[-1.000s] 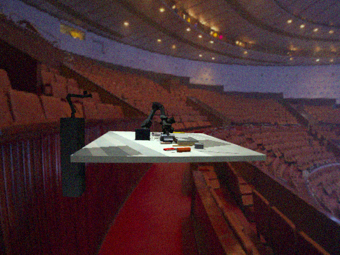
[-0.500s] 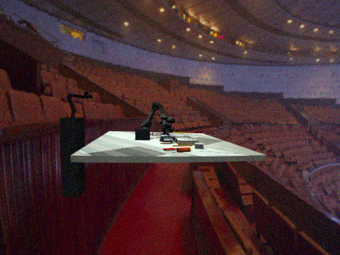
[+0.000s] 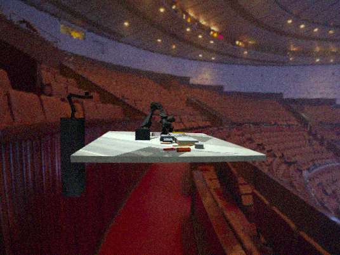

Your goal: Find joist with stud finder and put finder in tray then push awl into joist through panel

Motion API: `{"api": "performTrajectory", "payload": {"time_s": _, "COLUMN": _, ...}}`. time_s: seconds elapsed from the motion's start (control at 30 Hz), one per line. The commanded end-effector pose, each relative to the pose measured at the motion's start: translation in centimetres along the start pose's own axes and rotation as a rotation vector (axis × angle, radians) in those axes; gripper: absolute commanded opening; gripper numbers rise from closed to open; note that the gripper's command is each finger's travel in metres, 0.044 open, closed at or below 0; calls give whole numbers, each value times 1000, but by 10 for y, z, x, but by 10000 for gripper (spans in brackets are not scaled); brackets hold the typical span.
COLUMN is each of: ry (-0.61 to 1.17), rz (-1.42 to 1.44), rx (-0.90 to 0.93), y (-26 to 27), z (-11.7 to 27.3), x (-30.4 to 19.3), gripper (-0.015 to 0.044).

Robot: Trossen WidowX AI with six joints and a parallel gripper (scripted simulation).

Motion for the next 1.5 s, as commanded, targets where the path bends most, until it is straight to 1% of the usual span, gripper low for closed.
{"api": "performTrajectory", "payload": {"time_s": 0.0, "ry": 2, "rz": 1, "rx": -2, "y": 0, "z": 3, "x": 0, "gripper": 440}}
{"api": "performTrajectory", "payload": {"time_s": 0.17, "ry": 2, "rz": 1, "rx": -2, "y": -2, "z": 9, "x": 0, "gripper": 440}}
{"api": "performTrajectory", "payload": {"time_s": 0.23, "ry": 2, "rz": 1, "rx": -2, "y": -8, "z": 19, "x": 0, "gripper": 440}}
{"api": "performTrajectory", "payload": {"time_s": 0.3, "ry": 2, "rz": 1, "rx": -2, "y": -18, "z": 37, "x": -1, "gripper": 440}}
{"api": "performTrajectory", "payload": {"time_s": 0.47, "ry": 2, "rz": 0, "rx": -1, "y": -38, "z": 100, "x": -13, "gripper": 440}}
{"api": "performTrajectory", "payload": {"time_s": 0.5, "ry": 9, "rz": -2, "rx": 0, "y": -31, "z": 73, "x": -7, "gripper": 440}}
{"api": "performTrajectory", "payload": {"time_s": 1.2, "ry": 10, "rz": 11, "rx": 8, "y": -32, "z": 72, "x": -7, "gripper": 440}}
{"api": "performTrajectory", "payload": {"time_s": 1.33, "ry": 4, "rz": 279, "rx": 156, "y": -45, "z": 61, "x": -4, "gripper": 440}}
{"api": "performTrajectory", "payload": {"time_s": 1.47, "ry": -75, "rz": 586, "rx": 326, "y": -61, "z": 43, "x": -4, "gripper": 440}}
Point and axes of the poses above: the point midway between the two fingers, 35 mm back from their tips, its own z axis back along the fingers, its own y axis across the jaws, x = y × z, the point moved 6 cm from there along z, back along the fingers, and after that the axes turned 11 degrees about z, right-handed, at the moved point
